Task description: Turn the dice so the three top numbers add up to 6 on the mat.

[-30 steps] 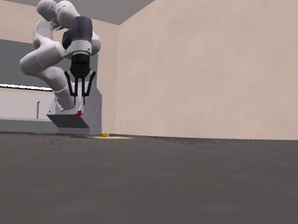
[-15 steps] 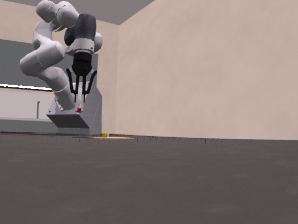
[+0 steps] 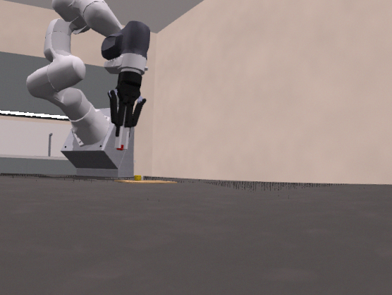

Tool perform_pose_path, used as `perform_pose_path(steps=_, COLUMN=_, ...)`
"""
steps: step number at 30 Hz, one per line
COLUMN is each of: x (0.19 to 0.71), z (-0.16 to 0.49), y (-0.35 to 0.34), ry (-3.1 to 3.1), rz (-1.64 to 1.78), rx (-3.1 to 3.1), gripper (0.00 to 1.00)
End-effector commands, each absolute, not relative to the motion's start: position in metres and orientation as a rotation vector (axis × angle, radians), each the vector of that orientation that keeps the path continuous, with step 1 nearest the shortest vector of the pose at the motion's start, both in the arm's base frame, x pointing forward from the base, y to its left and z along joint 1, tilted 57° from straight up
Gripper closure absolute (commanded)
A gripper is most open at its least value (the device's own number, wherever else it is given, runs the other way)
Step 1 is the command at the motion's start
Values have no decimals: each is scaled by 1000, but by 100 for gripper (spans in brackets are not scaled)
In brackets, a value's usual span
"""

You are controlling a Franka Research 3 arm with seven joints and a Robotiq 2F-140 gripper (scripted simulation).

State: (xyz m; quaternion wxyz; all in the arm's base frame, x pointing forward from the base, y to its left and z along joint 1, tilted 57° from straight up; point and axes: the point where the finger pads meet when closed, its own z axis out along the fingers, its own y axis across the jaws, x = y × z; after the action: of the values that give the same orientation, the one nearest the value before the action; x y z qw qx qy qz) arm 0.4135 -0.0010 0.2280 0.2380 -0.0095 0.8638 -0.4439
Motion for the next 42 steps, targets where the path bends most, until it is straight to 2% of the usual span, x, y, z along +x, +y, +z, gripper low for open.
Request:
perform_pose_path(steps=1, x=423, z=222, y=7, ry=2397, rz=-1313, rx=-231, gripper=93)
perform_pose_path(steps=20, x=463, z=176, y=58, ry=2426, rz=-1497, rx=-847, gripper=93)
perform_pose_path(steps=42, x=501, z=121, y=130, ry=2302, rz=-1531, rx=-1554, gripper=93)
